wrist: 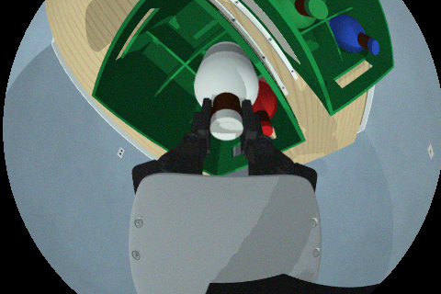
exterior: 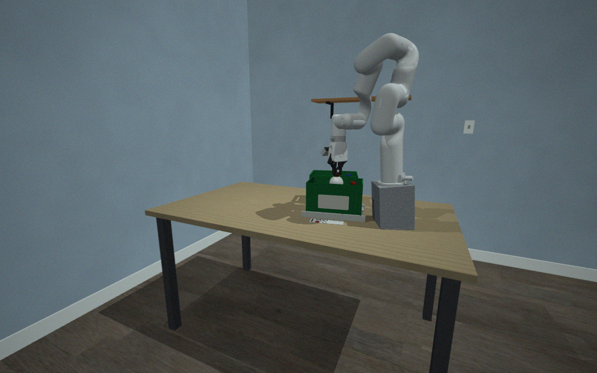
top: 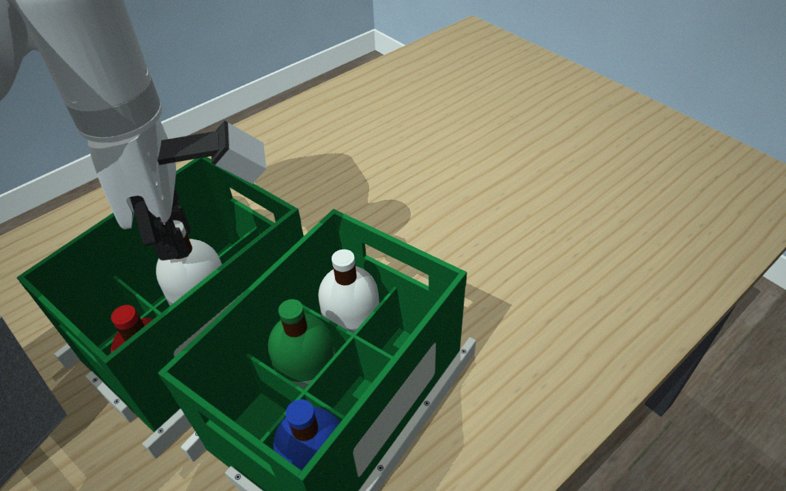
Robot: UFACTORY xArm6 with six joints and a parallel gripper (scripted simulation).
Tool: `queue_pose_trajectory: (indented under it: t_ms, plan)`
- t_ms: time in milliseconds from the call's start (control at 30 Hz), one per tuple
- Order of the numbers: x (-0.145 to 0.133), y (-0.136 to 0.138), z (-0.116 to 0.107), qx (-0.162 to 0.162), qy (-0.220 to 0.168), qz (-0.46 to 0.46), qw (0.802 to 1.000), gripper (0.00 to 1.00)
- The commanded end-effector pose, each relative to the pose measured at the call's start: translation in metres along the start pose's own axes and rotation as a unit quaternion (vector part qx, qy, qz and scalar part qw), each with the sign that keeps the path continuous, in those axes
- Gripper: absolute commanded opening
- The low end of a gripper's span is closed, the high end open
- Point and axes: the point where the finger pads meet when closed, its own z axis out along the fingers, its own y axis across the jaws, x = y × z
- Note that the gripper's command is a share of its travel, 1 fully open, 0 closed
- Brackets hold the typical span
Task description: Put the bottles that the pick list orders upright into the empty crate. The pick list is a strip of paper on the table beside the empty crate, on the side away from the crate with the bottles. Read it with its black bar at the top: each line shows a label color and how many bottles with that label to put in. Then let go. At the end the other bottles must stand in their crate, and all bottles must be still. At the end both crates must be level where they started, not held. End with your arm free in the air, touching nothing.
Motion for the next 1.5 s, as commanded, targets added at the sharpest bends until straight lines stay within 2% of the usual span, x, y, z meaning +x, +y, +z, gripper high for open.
queue_pose_trajectory:
  t_ms: [0, 967, 1467]
  plan:
    - [0.002, 0.000, 0.003, 0.000, 0.002, 0.000, 1.000, 0.00]
    - [0.002, 0.000, 0.029, 0.000, 0.002, 0.000, 1.000, 0.00]
    - [0.002, 0.000, 0.032, 0.000, 0.002, 0.000, 1.000, 0.00]
